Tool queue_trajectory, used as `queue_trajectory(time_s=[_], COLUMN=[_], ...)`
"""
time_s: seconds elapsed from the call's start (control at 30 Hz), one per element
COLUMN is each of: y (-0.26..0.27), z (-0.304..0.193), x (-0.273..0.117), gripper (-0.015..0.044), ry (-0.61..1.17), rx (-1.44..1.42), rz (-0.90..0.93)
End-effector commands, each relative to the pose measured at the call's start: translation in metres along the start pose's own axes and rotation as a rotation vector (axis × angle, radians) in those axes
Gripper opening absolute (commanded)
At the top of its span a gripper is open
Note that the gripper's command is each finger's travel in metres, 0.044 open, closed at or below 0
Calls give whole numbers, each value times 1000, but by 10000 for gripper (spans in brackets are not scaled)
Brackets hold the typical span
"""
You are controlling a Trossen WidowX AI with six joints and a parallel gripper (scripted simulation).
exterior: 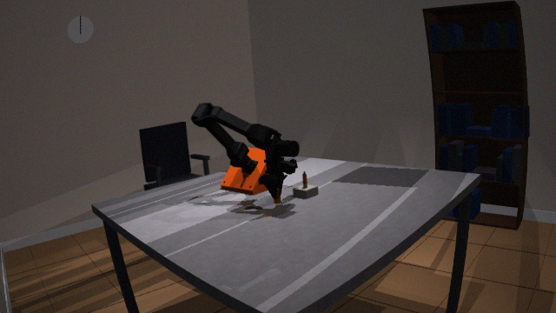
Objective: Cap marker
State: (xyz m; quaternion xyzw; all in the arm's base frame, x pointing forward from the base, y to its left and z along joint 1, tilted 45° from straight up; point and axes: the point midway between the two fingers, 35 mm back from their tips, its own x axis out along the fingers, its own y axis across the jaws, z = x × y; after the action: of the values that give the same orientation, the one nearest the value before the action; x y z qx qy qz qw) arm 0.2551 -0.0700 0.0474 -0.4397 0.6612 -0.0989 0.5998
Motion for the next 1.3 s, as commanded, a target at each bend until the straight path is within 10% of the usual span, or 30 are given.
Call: queue_trajectory(time_s=[0.0,0.63,1.27], y=[0,1,1], z=[-2,-2,0], x=[7,6,-40], gripper=[238,0,0], ry=[10,9,8], rx=[-7,-7,-7], rz=[-3,-3,0])
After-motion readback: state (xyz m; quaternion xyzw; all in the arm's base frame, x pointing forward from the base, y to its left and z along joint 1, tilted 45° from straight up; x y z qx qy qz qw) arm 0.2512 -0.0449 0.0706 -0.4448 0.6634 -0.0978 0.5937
